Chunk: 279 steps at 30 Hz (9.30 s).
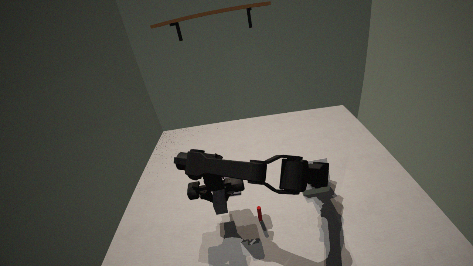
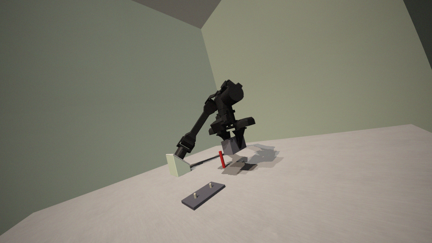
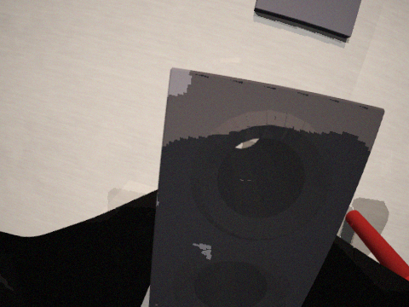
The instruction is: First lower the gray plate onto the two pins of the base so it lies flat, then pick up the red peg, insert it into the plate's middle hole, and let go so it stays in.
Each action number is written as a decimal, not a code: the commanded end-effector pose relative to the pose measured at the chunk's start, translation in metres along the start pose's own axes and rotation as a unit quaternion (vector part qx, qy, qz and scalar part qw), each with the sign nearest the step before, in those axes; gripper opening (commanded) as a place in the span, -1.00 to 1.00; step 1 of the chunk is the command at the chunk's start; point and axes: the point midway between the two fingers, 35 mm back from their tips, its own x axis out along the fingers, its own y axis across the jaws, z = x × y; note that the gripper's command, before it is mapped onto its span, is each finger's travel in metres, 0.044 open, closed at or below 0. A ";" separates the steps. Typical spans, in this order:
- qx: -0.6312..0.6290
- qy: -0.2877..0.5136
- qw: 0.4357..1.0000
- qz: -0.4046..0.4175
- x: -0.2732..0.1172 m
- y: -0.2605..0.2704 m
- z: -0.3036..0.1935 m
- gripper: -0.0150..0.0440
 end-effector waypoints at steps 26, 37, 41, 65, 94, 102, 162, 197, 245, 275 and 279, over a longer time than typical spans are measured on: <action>0.004 0.002 1.000 -0.003 -0.035 -0.005 0.028 -0.49; 0.009 0.002 1.000 -0.003 -0.019 -0.009 0.059 -0.49; 0.009 0.002 1.000 -0.004 -0.014 -0.011 0.070 -0.49; 0.028 0.001 1.000 -0.003 0.021 -0.031 0.135 -0.49; 0.034 0.001 0.999 -0.003 0.034 -0.042 0.156 -0.49; 0.034 0.001 0.999 -0.003 0.034 -0.042 0.156 -0.49; 0.031 -0.001 1.000 -0.003 0.070 -0.041 0.156 0.93; -0.090 0.001 0.996 -0.005 -0.057 -0.079 0.025 1.00; -0.168 0.005 0.986 -0.005 0.028 -0.127 -0.045 1.00; -0.169 0.007 0.986 -0.004 0.055 -0.128 -0.047 -0.07; -0.169 0.007 0.986 -0.004 0.055 -0.128 -0.047 -0.42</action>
